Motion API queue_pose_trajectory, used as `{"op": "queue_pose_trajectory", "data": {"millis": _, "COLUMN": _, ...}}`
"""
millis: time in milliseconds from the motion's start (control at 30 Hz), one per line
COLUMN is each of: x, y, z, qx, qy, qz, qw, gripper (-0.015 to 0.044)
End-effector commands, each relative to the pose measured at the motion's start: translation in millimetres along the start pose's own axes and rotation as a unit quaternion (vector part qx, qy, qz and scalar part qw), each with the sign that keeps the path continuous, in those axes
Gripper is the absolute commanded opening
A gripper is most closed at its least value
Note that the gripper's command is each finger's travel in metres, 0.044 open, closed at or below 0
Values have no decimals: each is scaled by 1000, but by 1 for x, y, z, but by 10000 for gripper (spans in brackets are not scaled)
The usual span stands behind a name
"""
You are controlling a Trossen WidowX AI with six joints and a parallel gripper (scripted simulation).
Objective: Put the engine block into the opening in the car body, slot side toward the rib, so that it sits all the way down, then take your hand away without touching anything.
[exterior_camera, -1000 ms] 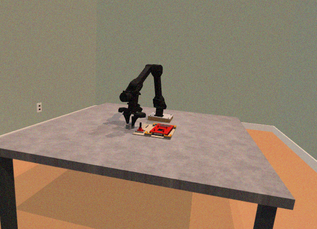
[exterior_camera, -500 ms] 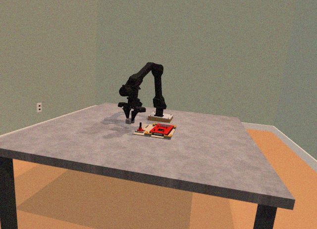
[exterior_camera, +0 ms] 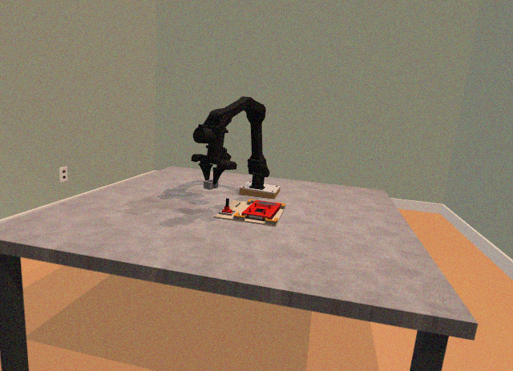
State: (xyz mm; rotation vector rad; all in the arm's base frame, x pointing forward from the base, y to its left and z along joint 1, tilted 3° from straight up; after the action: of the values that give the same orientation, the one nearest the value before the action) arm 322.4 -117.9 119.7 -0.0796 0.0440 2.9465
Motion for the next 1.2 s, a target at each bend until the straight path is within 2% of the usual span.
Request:
{"op": "queue_pose_trajectory", "data": {"millis": 0, "x": -1, "y": 1, "z": 18, "qx": 2, "qy": 6, "qz": 0, "qw": 1000, "gripper": 0}}
{"op": "queue_pose_trajectory", "data": {"millis": 300, "x": 2, "y": 1, "z": 42, "qx": 2, "qy": 5, "qz": 2, "qw": 1000, "gripper": 0}}
{"op": "queue_pose_trajectory", "data": {"millis": 1167, "x": -6, "y": -57, "z": 24, "qx": -11, "qy": 0, "qz": 35, "qw": 999, "gripper": 0}}
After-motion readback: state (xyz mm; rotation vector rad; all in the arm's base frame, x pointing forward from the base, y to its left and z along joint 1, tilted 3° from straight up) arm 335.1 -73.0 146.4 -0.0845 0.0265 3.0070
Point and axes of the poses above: the point midway between the two fingers, 35 mm back from their tips, its own z axis back along the fingers, its own y axis across the jaws, x = y × z, the point moved 2 cm from there along z, back along the fingers, and after that the axes turned 9 degrees about z, right-handed, at the moved point
